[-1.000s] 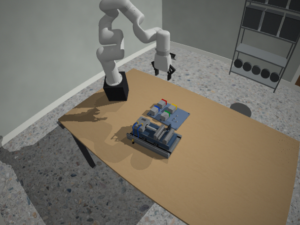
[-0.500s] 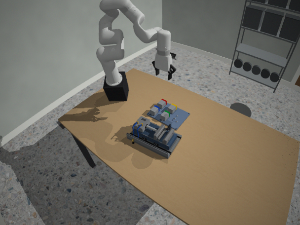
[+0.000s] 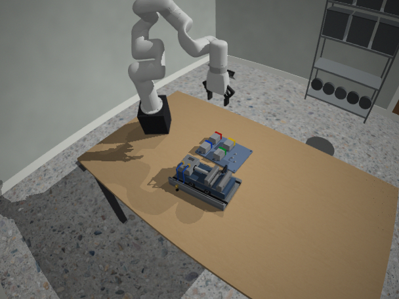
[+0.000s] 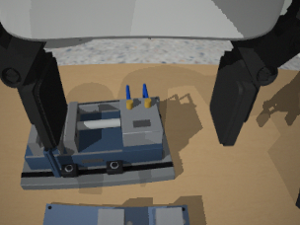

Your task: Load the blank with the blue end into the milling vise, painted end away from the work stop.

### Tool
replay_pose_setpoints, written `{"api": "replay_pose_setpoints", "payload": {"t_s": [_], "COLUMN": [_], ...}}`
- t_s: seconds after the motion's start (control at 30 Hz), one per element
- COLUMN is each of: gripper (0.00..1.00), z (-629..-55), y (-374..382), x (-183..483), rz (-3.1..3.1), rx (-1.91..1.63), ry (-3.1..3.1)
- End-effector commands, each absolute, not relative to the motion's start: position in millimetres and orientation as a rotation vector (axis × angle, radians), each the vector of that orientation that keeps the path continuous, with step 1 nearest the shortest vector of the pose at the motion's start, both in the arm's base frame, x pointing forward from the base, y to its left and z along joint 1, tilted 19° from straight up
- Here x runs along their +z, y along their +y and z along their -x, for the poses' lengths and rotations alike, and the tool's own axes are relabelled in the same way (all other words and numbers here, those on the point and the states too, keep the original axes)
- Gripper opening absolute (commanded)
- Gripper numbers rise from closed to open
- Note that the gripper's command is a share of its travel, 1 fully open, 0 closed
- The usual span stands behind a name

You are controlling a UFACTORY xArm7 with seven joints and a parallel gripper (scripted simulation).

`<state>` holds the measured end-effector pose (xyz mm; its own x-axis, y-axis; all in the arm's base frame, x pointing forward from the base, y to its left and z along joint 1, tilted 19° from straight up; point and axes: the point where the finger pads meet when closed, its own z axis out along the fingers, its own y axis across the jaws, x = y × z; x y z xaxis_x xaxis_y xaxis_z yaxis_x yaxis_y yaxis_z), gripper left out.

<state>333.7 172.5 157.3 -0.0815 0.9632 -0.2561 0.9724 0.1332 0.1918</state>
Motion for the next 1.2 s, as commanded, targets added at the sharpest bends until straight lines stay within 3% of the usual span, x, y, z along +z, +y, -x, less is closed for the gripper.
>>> {"api": "replay_pose_setpoints", "payload": {"t_s": [0.0,0.7,1.17], "gripper": [1.0,1.0,1.0], "z": [-334.4,-334.9,-334.8], "y": [174.3,179.0,177.7], "x": [158.3,157.3,157.5], "rz": [-1.877,-1.626,-1.805], "rx": [-0.036,-0.089,-0.052], "ry": [2.099,2.304,2.163]}}
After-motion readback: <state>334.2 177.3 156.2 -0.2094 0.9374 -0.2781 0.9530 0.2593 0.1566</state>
